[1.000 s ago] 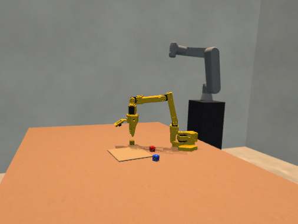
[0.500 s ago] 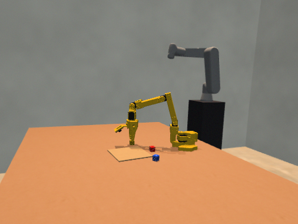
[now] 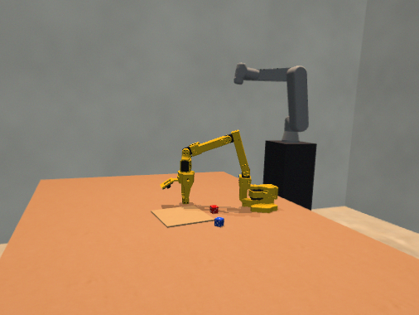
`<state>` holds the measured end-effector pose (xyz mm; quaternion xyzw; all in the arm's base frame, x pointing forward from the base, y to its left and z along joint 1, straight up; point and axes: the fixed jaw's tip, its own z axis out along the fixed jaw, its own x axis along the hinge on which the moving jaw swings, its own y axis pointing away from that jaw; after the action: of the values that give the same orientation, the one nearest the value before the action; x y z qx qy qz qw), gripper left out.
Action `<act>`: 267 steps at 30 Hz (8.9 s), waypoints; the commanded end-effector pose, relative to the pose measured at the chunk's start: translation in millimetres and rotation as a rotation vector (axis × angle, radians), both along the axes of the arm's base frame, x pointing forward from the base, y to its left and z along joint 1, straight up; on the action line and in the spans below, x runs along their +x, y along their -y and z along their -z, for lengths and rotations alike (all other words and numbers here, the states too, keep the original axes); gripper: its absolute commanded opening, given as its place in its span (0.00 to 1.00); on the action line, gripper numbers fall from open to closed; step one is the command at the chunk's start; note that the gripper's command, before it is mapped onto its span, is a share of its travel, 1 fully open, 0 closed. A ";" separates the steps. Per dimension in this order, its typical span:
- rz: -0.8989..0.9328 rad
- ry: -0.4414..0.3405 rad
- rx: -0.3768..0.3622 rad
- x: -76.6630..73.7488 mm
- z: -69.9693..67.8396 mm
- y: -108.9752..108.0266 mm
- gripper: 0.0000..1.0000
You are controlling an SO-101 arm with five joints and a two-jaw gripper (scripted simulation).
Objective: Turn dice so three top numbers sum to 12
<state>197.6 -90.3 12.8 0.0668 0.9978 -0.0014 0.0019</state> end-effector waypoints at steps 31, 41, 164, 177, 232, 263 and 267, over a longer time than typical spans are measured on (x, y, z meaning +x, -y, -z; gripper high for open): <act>0.002 0.023 -0.012 0.9 -2.7 10.9 0.15; 0.002 0.023 -0.012 0.4 -2.7 13.5 0.11; -0.558 0.147 -0.034 78.1 -49.6 -110.1 0.00; -0.559 0.143 -0.033 78.1 -48.4 -110.1 0.00; -0.560 0.087 -0.020 78.6 -27.4 -110.1 0.00; -0.560 0.065 -0.015 78.9 -17.5 -110.1 0.00; -0.560 0.059 -0.013 78.9 -14.7 -110.1 0.00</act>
<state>270.2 16.7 18.8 -0.2040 0.9789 -0.0019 0.0075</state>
